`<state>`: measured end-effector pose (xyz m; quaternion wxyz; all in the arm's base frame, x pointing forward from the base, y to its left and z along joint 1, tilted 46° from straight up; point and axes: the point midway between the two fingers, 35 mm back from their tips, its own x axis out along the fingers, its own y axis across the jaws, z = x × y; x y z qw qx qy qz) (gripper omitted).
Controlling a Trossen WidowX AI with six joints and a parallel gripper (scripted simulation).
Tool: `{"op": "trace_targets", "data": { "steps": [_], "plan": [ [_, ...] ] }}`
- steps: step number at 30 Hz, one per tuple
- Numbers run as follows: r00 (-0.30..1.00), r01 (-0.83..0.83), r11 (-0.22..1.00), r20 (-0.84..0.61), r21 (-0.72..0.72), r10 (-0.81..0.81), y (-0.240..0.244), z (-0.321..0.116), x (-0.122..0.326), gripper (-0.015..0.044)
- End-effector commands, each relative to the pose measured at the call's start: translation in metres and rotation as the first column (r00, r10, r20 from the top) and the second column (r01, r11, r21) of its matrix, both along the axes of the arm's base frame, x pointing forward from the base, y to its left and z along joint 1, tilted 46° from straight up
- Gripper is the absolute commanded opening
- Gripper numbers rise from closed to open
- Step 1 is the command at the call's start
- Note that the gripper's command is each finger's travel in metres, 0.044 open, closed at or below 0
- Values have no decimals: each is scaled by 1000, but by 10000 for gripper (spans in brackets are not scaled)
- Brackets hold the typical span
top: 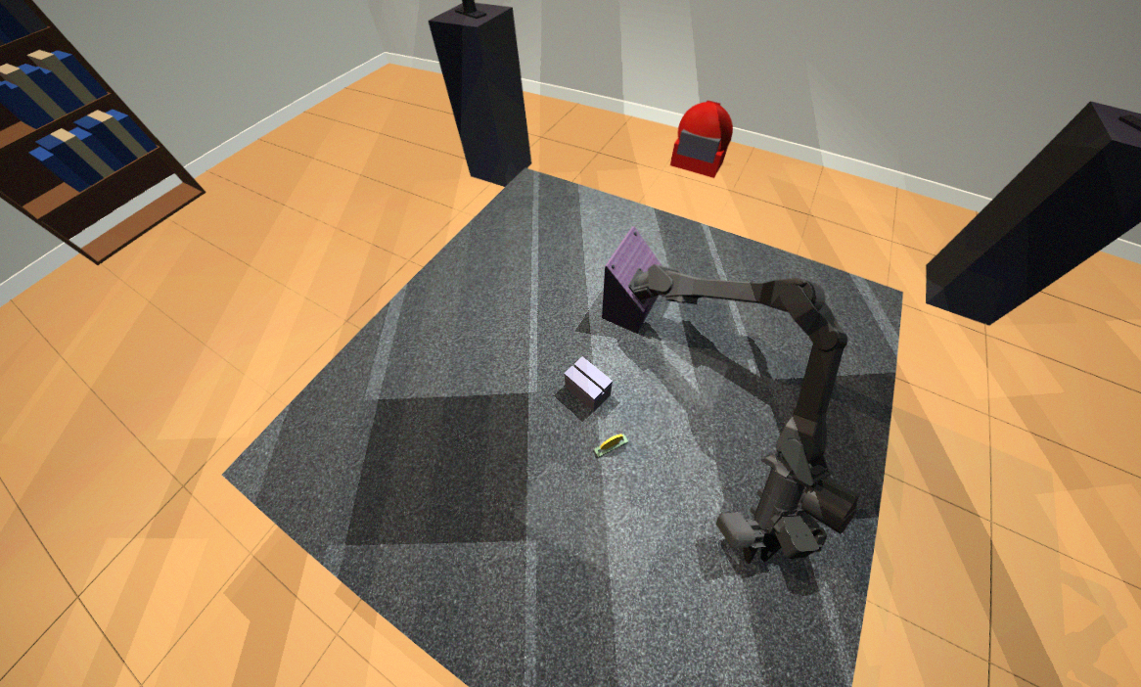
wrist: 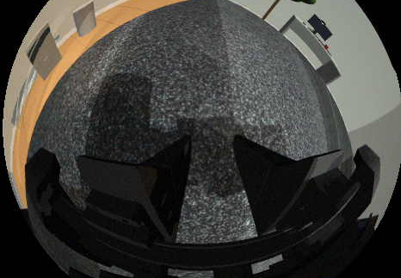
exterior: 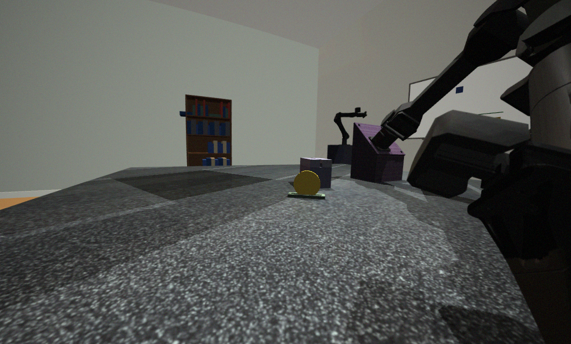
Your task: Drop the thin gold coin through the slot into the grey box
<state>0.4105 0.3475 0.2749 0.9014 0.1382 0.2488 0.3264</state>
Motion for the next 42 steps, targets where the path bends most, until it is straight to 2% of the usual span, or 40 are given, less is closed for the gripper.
{"op": "trace_targets", "data": {
  "steps": [1, 6, 10, 16, 21, 23, 29, 33, 42],
  "plan": [
    [987, 29, 996, -153, -81, -41, -46, -46, 18, 161],
    [923, 76, 986, -364, -148, -126, -115, -98, 29, 161],
    [816, 105, 980, -550, -166, -180, -171, -135, 23, 161],
    [529, 182, 977, -827, -107, -189, -253, -174, -13, 161],
    [219, 347, 938, -973, 9, -72, -306, -178, -53, 161],
    [174, 380, 924, -984, 28, -42, -313, -176, -58, 161],
    [174, 380, 924, -984, 28, -42, -313, -176, -58, 161],
    [175, 380, 924, -984, 29, -41, -290, -198, -57, 161],
    [175, 380, 924, -984, 31, -39, -276, -210, -55, 161]
  ]
}}
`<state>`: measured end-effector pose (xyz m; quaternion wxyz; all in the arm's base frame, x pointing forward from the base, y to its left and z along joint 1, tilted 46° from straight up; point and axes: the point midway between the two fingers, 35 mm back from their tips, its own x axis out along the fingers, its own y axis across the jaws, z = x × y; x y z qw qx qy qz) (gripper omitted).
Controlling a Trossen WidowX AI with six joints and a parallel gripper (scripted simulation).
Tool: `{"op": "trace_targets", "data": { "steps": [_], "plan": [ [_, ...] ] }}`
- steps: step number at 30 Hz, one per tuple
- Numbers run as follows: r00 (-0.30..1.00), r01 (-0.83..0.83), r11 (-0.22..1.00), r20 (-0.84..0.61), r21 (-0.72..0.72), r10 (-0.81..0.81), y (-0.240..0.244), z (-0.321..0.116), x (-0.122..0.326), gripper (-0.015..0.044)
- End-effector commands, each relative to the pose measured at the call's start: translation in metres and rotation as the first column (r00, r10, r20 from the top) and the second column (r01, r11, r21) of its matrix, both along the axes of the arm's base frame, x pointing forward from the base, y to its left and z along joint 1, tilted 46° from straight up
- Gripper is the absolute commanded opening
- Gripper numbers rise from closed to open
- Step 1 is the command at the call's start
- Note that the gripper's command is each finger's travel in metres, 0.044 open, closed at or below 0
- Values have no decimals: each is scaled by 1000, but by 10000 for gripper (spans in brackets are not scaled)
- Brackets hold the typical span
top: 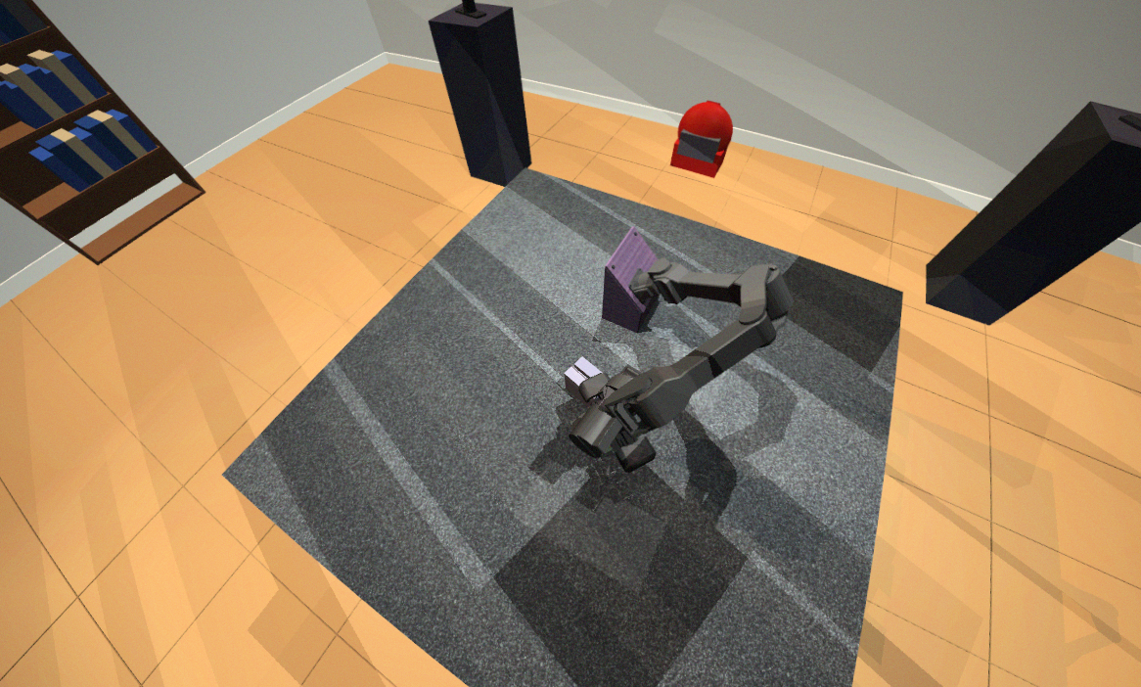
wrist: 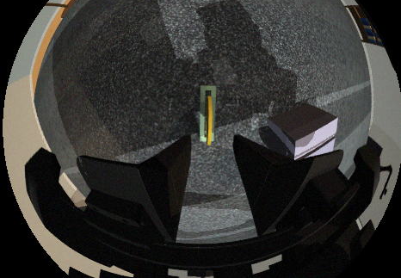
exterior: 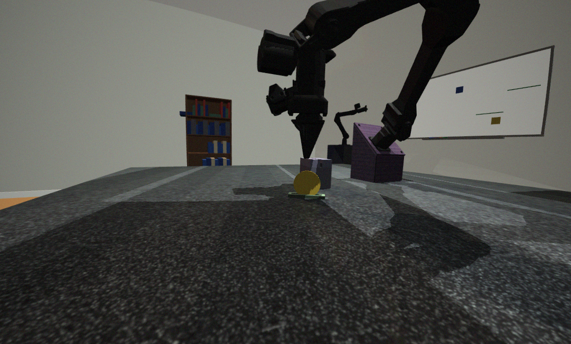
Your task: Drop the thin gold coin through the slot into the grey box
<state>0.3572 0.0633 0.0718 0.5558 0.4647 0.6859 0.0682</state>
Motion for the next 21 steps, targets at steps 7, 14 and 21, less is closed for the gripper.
{"op": "trace_targets", "data": {
  "steps": [7, 14, 21],
  "plan": [
    [1000, -2, 1000, -11, 5, 2, 12, -11, -1, 161],
    [1000, -2, 1000, -11, 5, 2, 20, -19, 0, 161],
    [1000, -2, 1000, -11, 5, 2, 28, -27, 1, 161]
  ]
}}
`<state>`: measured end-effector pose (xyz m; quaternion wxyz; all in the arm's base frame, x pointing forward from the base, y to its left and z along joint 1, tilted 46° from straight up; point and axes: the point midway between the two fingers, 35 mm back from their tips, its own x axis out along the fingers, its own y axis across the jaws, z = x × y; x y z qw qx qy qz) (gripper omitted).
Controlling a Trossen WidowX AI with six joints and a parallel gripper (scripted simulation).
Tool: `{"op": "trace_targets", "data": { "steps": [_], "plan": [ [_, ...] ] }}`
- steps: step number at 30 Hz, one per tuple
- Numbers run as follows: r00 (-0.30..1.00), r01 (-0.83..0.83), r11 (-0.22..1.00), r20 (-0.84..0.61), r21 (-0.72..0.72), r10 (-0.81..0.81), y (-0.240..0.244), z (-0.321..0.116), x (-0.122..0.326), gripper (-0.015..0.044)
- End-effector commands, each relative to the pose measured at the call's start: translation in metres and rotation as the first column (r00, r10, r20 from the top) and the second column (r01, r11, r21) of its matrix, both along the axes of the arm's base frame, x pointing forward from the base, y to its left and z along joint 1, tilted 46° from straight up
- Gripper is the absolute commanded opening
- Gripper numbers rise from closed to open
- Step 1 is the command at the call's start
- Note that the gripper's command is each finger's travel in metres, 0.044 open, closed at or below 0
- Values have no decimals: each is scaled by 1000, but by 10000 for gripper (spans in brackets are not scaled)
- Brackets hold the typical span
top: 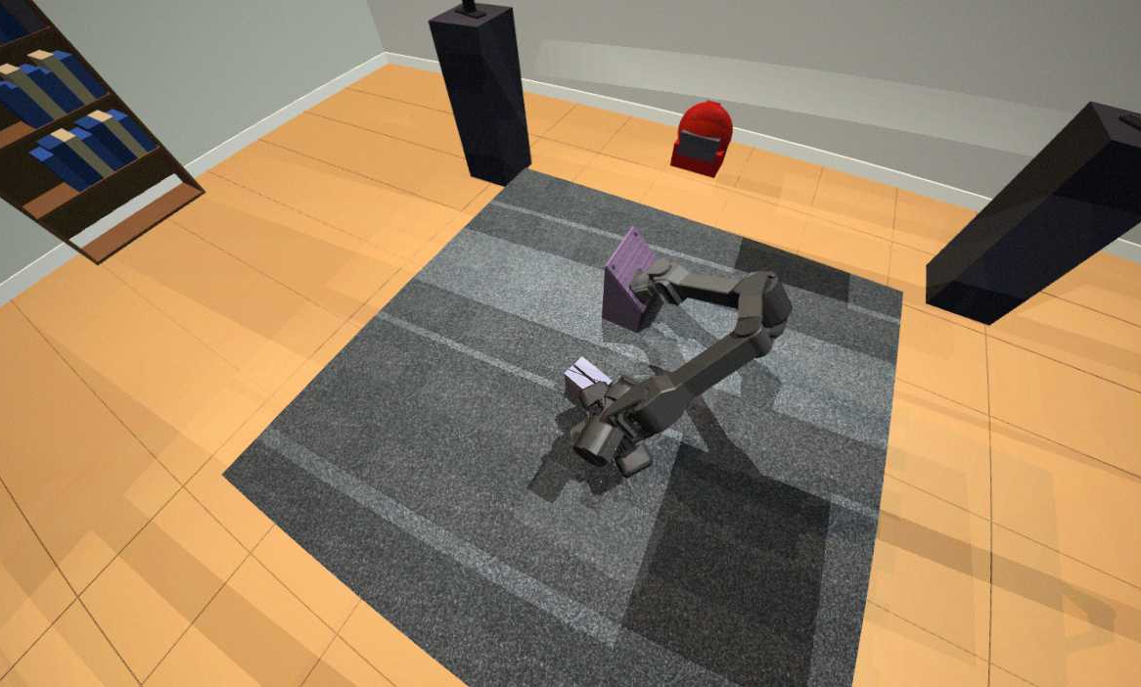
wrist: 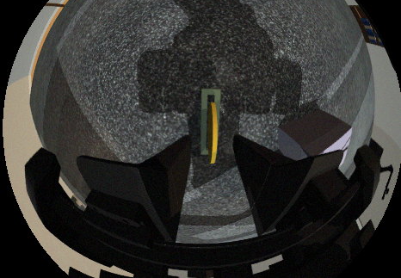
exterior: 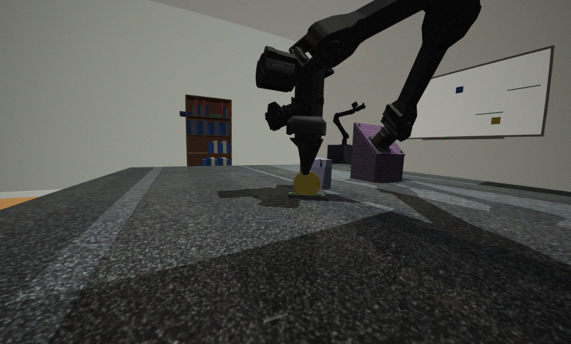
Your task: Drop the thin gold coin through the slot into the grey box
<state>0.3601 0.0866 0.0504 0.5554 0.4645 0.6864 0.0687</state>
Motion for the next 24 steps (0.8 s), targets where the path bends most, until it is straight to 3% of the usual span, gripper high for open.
{"op": "trace_targets", "data": {
  "steps": [1, 22, 24],
  "plan": [
    [1000, 0, 1000, -10, 4, 0, 6, -6, -2, 161],
    [1000, -1, 1000, -11, 8, 1, 30, -27, -2, 161],
    [1000, -1, 1000, -11, 8, 1, 30, -27, -2, 108]
  ]
}}
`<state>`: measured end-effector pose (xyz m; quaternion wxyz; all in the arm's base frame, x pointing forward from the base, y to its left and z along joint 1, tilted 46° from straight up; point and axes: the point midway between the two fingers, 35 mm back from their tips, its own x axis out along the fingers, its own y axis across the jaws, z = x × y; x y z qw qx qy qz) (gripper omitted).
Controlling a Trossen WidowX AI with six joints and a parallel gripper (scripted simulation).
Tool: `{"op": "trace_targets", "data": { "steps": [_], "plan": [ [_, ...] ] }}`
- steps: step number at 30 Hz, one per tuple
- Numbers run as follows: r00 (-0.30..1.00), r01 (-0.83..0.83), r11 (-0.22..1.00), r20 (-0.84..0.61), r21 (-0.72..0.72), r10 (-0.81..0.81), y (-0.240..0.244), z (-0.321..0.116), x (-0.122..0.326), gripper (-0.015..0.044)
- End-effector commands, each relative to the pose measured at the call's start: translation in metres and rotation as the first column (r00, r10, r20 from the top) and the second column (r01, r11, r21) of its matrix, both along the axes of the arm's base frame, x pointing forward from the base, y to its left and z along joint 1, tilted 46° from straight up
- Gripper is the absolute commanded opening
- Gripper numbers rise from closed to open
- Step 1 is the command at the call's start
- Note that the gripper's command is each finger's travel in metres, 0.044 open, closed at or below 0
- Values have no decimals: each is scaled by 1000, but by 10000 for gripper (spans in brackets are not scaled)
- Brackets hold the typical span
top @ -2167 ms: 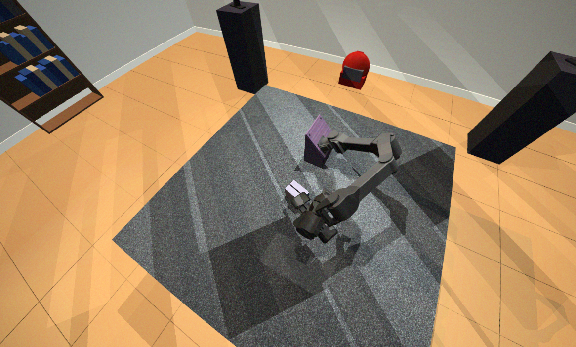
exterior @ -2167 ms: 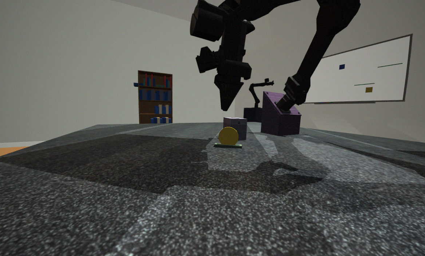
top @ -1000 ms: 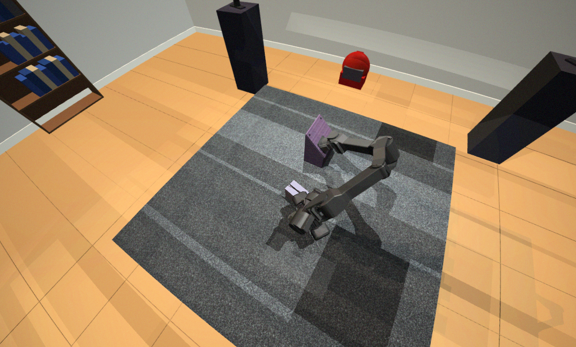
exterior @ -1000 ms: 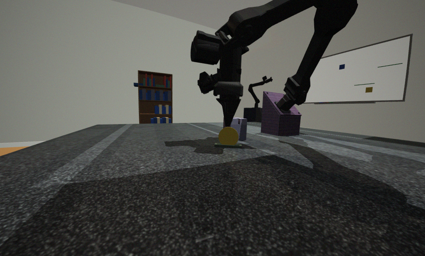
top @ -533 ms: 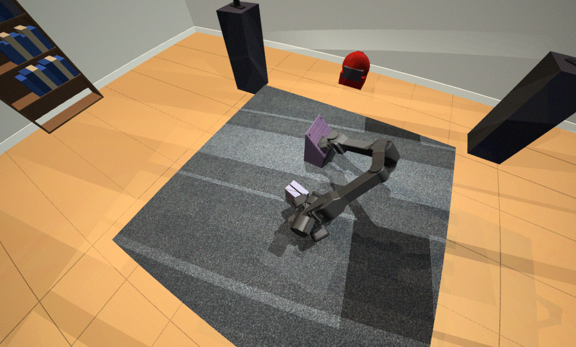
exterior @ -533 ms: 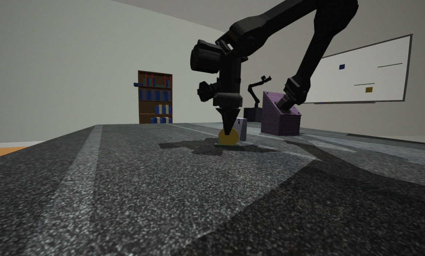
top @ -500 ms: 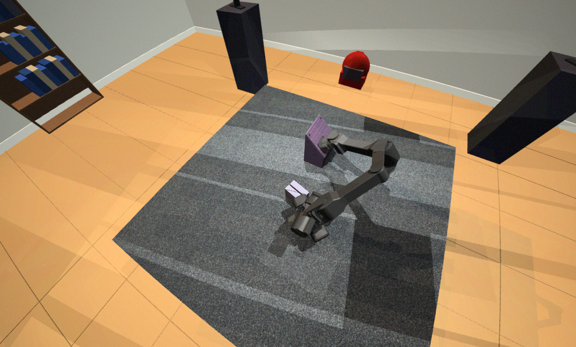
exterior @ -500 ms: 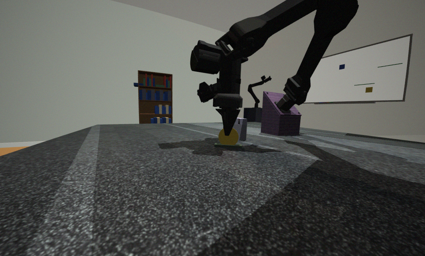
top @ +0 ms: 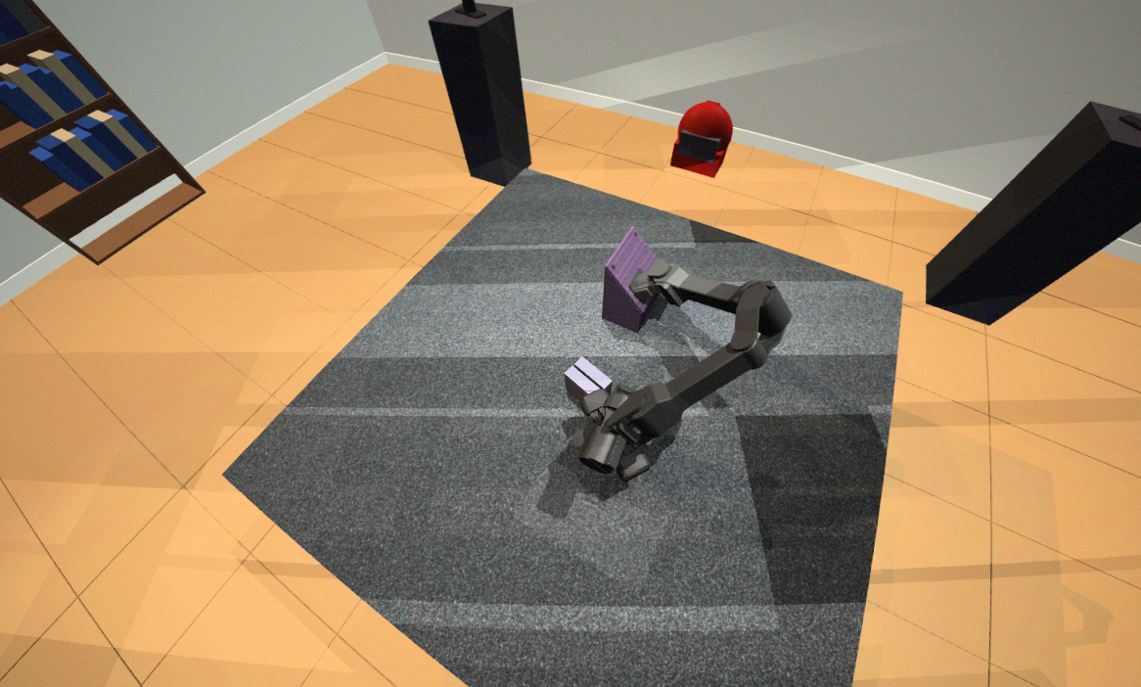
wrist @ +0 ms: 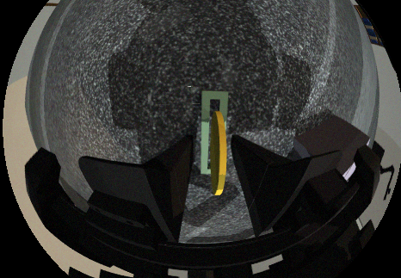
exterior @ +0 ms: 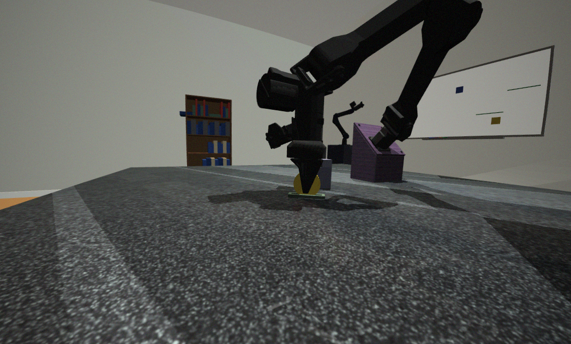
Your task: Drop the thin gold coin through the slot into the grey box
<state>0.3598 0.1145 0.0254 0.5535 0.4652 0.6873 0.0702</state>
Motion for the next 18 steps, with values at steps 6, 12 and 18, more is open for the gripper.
{"op": "trace_targets", "data": {
  "steps": [6, 12, 18],
  "plan": [
    [1000, 1, 1000, -8, 3, -1, 2, -2, -2, 0],
    [1000, 1, 1000, -8, 3, -1, 2, -2, -2, 0],
    [1000, 1, 1000, -8, 1, -1, -5, 3, -1, 0]
  ]
}}
